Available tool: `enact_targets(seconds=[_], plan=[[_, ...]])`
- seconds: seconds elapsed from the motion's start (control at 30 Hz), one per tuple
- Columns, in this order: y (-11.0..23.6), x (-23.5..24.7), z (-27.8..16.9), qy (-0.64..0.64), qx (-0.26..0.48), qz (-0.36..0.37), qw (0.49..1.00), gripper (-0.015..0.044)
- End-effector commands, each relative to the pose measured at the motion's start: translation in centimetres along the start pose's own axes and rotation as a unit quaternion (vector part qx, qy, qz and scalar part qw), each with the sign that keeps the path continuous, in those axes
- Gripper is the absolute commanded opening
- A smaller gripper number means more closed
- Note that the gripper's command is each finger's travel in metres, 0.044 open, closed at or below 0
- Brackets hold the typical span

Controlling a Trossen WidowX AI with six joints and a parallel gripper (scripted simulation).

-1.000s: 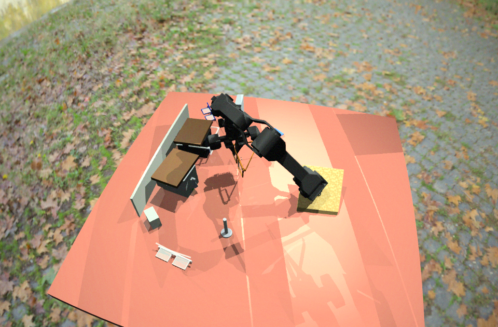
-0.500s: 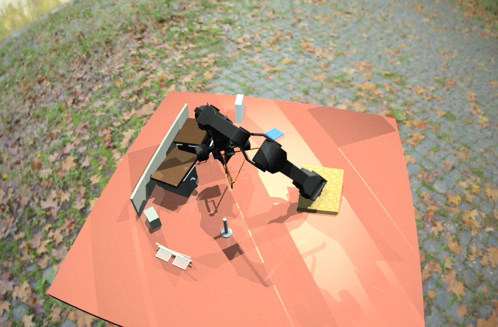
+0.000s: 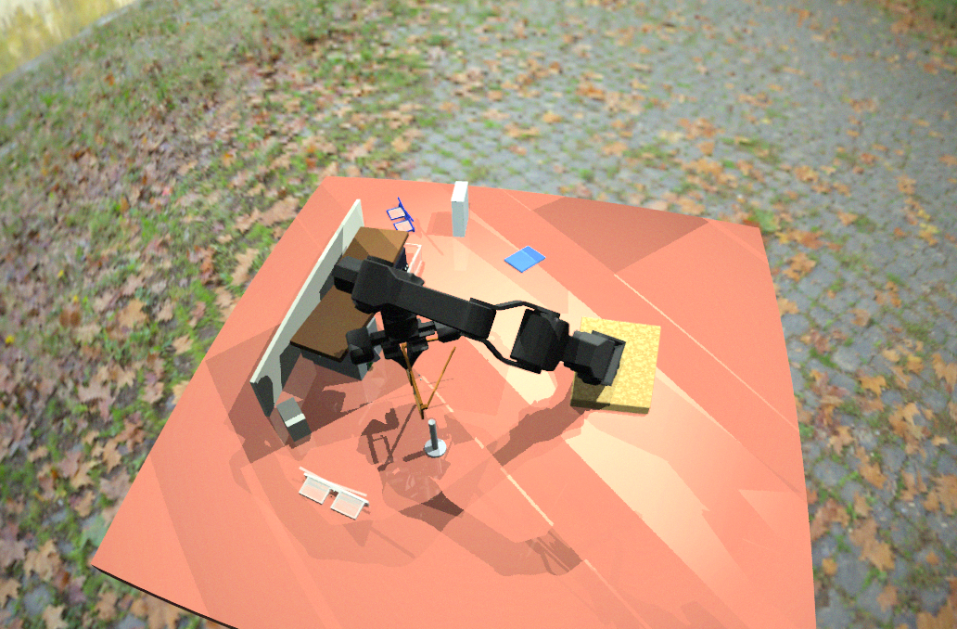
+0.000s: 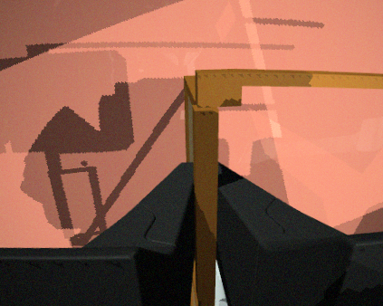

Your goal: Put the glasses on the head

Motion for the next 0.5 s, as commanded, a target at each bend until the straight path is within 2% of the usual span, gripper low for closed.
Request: enact_targets(seconds=[0.0, 0.1, 0.47], plan=[[0.3, 0.8, -4.3, 0.003, 0.007, 0.006, 1.0, 0.0], [0.3, 1.0, -5.6, 0.003, 0.011, 0.006, 1.0, 0.0], [0.3, 1.0, -5.6, 0.003, 0.011, 0.006, 1.0, 0.0]])
Point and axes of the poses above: the point midway between the two fingers, 35 mm back from their tips, its own y axis back along the fingers, its own x axis across the jaws, z = x × y, the point moved 5 cm from there along y, back along the fingers, and after that the axes turned 8 degrees about -y, right-handed, at the moved point
